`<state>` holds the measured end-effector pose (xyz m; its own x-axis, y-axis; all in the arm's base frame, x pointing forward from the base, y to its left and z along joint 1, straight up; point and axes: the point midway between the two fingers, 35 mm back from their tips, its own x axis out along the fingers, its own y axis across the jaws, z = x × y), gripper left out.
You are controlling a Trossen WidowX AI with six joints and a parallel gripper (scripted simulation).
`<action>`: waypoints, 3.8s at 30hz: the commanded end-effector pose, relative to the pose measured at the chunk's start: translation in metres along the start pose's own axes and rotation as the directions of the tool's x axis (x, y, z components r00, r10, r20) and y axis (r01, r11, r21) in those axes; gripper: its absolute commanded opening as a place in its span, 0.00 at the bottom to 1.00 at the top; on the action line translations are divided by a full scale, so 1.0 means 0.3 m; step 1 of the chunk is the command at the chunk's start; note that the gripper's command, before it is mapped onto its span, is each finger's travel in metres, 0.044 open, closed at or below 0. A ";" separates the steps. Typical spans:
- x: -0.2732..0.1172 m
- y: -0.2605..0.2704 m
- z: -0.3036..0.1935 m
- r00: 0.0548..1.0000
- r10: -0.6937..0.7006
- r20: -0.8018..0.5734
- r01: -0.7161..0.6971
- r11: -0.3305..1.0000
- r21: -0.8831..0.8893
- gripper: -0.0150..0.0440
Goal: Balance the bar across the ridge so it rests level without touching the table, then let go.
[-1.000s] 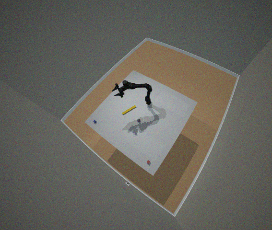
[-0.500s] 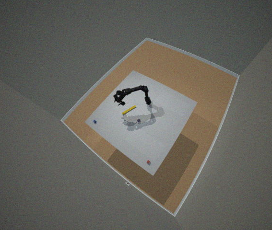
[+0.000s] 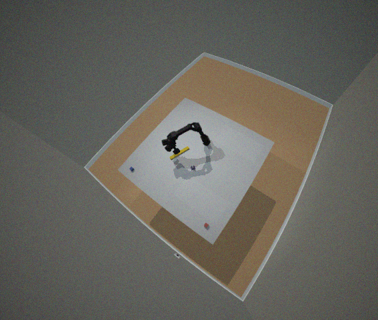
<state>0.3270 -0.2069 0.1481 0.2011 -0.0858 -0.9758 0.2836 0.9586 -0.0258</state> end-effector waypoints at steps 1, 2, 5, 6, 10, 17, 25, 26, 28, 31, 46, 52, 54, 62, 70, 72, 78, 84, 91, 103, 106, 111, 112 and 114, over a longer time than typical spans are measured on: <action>0.059 0.035 -0.082 0.988 0.015 -0.157 -0.004 0.997 0.071 0.79; 0.066 0.039 -0.093 0.984 0.017 -0.179 -0.002 0.997 0.081 0.79; 0.068 0.041 -0.097 0.982 0.017 -0.186 -0.002 0.996 0.084 0.79; 0.068 0.041 -0.097 0.982 0.017 -0.186 -0.002 0.996 0.084 0.79; 0.090 0.041 -0.100 0.982 0.017 -0.186 -0.002 0.996 0.084 0.79; 0.212 0.043 -0.124 0.982 0.017 -0.186 -0.002 0.996 0.084 0.79; 0.228 0.044 -0.127 0.982 0.017 -0.186 -0.002 0.996 0.084 0.79; 0.233 0.044 -0.128 0.982 0.017 -0.186 -0.002 0.996 0.084 0.79; 0.244 0.044 -0.130 0.982 0.017 -0.186 -0.002 0.996 0.084 0.79; 0.260 0.044 -0.133 0.982 0.017 -0.186 -0.002 0.996 0.084 0.79; 0.300 0.045 -0.142 0.982 0.017 -0.186 -0.002 0.996 0.084 0.79; 0.300 0.045 -0.142 0.982 0.017 -0.186 -0.002 0.996 0.084 0.79; 0.298 0.046 -0.141 0.982 0.020 -0.186 -0.005 0.997 0.081 0.74; 0.298 0.046 -0.141 0.982 0.020 -0.186 -0.005 0.997 0.081 0.49; 0.278 0.045 -0.134 0.982 0.020 -0.186 -0.005 0.997 0.081 0.26; 0.262 0.044 -0.129 0.982 0.020 -0.186 -0.005 0.997 0.081 0.25; 0.213 0.041 -0.114 0.982 0.019 -0.186 -0.004 0.997 0.082 0.25; 0.162 0.040 -0.101 0.982 0.019 -0.186 -0.004 0.997 0.082 0.25; 0.103 0.038 -0.090 0.982 0.018 -0.186 -0.003 0.997 0.083 0.25; -0.002 0.039 -0.080 0.982 0.017 -0.186 -0.002 0.996 0.084 0.25; -0.023 0.039 -0.080 0.982 0.017 -0.186 -0.002 0.996 0.084 0.25; -0.021 0.083 -0.067 0.982 0.018 -0.186 0.001 0.995 0.103 0.25; -0.021 0.095 -0.064 0.982 0.019 -0.186 0.001 0.994 0.108 0.25; -0.021 0.120 -0.058 0.982 0.019 -0.186 0.003 0.993 0.119 0.25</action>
<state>0.3143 -0.1756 0.1473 0.0266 -0.0128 -0.9996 0.3845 0.9231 -0.0016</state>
